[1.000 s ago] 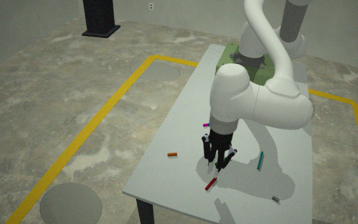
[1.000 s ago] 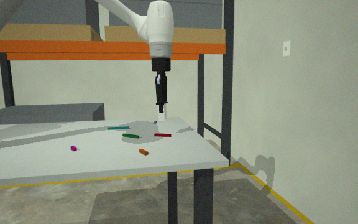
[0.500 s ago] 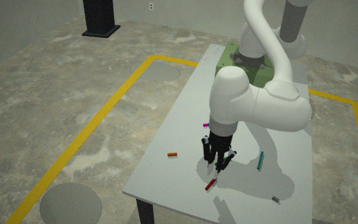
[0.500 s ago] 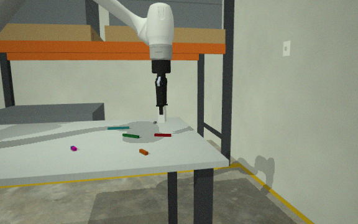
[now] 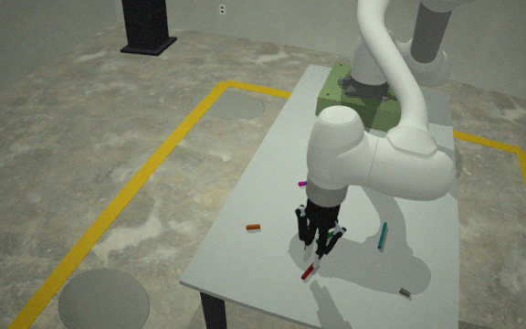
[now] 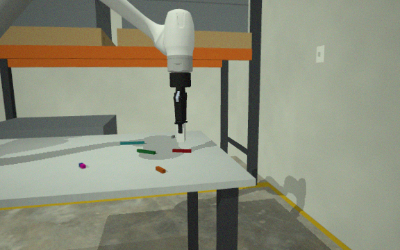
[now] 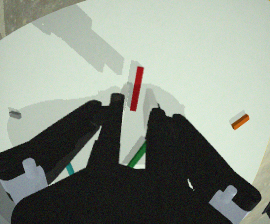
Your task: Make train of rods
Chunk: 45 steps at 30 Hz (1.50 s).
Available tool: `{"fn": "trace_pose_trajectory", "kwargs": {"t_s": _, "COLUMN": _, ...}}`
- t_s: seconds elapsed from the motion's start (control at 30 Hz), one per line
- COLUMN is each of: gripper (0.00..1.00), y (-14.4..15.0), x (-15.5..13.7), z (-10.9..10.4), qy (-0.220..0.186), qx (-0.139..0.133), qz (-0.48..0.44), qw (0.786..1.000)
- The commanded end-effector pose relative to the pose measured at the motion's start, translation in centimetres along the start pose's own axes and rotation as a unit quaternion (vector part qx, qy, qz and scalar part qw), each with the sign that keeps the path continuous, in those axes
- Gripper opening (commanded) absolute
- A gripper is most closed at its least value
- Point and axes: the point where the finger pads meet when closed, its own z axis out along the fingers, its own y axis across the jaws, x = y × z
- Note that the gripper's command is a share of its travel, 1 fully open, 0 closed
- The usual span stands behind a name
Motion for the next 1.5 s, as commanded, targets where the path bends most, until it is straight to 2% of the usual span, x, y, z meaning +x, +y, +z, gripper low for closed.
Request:
{"fn": "trace_pose_trajectory", "kwargs": {"t_s": 0.0, "gripper": 0.23, "y": 0.0, "x": 0.0, "z": 0.3, "qy": 0.000, "qx": 0.000, "qz": 0.000, "qw": 1.000}}
{"fn": "trace_pose_trajectory", "kwargs": {"t_s": 0.63, "gripper": 0.23, "y": 0.0, "x": 0.0, "z": 2.2, "qy": 0.000, "qx": 0.000, "qz": 0.000, "qw": 1.000}}
{"fn": "trace_pose_trajectory", "kwargs": {"t_s": 1.47, "gripper": 0.23, "y": 0.0, "x": 0.0, "z": 2.4, "qy": 0.000, "qx": 0.000, "qz": 0.000, "qw": 1.000}}
